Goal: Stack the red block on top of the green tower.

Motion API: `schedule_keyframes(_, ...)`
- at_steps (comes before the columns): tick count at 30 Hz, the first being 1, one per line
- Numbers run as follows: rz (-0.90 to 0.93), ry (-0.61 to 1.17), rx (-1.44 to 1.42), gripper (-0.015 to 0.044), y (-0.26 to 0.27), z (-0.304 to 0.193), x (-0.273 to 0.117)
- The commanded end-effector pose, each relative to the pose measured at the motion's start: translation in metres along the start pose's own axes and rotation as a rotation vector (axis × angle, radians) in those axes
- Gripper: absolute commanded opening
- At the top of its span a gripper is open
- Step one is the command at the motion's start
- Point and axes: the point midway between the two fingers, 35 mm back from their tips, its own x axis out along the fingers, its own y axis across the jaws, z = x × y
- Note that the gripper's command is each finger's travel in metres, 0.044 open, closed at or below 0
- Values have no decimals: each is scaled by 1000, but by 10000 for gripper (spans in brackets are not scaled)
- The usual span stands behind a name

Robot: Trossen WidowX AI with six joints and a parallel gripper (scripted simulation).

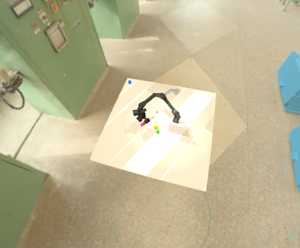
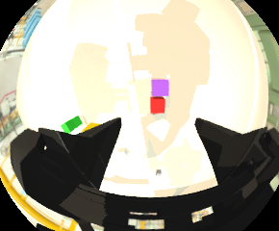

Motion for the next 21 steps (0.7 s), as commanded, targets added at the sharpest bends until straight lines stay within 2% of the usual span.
schedule_keyframes(1,-5,14,-26,440,-2,1,2)
schedule_keyframes(6,-5,14,-26,440,-4,2,1)
schedule_keyframes(14,-6,16,-26,440,-4,0,41)
schedule_keyframes(21,-6,16,-26,440,-4,-1,44)
